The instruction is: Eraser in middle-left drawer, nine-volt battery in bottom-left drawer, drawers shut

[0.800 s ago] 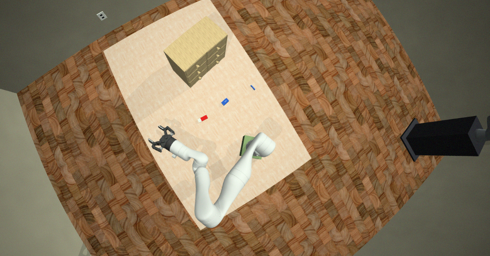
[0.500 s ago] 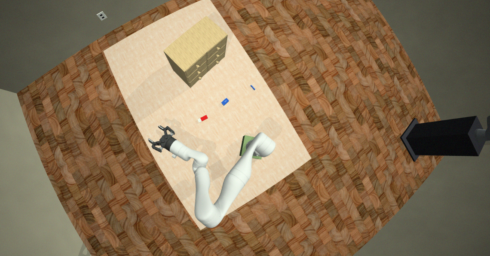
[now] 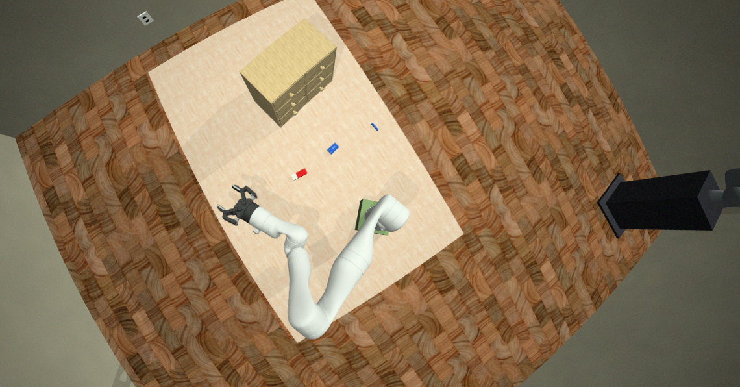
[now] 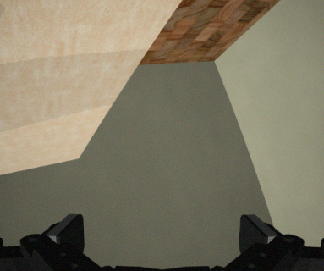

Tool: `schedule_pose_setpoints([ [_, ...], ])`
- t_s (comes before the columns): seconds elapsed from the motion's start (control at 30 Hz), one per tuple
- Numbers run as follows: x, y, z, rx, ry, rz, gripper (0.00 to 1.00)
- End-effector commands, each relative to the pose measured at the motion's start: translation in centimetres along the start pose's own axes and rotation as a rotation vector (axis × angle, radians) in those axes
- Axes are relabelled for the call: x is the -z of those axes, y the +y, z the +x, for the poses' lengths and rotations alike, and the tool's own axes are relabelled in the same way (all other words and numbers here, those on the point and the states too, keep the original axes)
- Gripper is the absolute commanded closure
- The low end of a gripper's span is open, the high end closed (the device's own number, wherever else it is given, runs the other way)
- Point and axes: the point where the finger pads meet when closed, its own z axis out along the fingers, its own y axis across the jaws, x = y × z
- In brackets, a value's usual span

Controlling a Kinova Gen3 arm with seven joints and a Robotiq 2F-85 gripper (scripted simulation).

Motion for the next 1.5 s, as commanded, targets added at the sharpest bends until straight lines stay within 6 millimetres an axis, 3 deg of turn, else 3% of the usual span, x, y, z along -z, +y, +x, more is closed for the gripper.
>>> schedule_pose_setpoints([
  [0.0,0.0,0.0,-0.2,-0.002,-0.001,0.001,0.00],
  [0.4,-0.5,-0.1,-1.0,-0.001,0.013,0.025,0.00],
  [0.87,-1.6,-0.7,-3.6,0.005,0.065,0.099,0.00],
  [1.37,-1.9,-3.7,-10.0,0.024,0.209,0.250,0.00],
  [1.47,-1.8,-4.0,-10.5,0.025,0.222,0.261,0.00],
])
